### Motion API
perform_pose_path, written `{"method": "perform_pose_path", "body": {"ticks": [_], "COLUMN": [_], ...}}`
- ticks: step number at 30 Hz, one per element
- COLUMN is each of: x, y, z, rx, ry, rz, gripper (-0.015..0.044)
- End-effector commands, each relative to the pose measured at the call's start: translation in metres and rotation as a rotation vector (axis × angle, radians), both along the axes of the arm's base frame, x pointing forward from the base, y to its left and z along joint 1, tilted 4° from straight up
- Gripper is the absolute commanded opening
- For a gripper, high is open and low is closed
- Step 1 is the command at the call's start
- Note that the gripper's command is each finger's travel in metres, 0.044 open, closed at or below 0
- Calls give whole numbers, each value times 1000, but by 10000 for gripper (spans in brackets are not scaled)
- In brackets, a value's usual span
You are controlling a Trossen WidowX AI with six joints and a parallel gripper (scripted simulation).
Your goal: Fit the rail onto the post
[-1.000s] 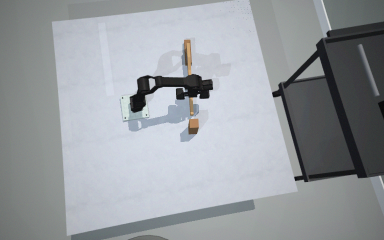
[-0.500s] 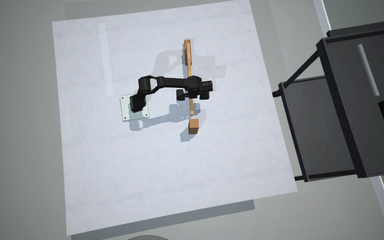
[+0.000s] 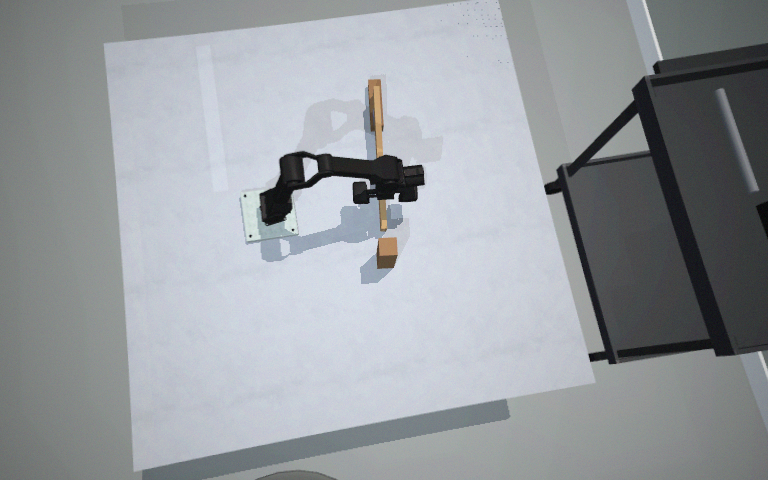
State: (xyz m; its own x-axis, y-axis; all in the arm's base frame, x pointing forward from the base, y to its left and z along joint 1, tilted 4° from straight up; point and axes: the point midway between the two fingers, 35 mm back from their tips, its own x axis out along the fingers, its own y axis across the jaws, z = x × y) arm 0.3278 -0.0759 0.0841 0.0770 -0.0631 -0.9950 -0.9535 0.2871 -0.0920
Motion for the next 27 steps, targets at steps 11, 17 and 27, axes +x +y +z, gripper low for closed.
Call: {"method": "perform_pose_path", "body": {"ticks": [11,17,27], "x": [-3,-3,-3], "y": [0,0,0], "z": [-25,-25,-25], "rx": [5,5,5], "ry": [10,10,10], "rz": [5,5,5], "gripper": [440,309,66]}}
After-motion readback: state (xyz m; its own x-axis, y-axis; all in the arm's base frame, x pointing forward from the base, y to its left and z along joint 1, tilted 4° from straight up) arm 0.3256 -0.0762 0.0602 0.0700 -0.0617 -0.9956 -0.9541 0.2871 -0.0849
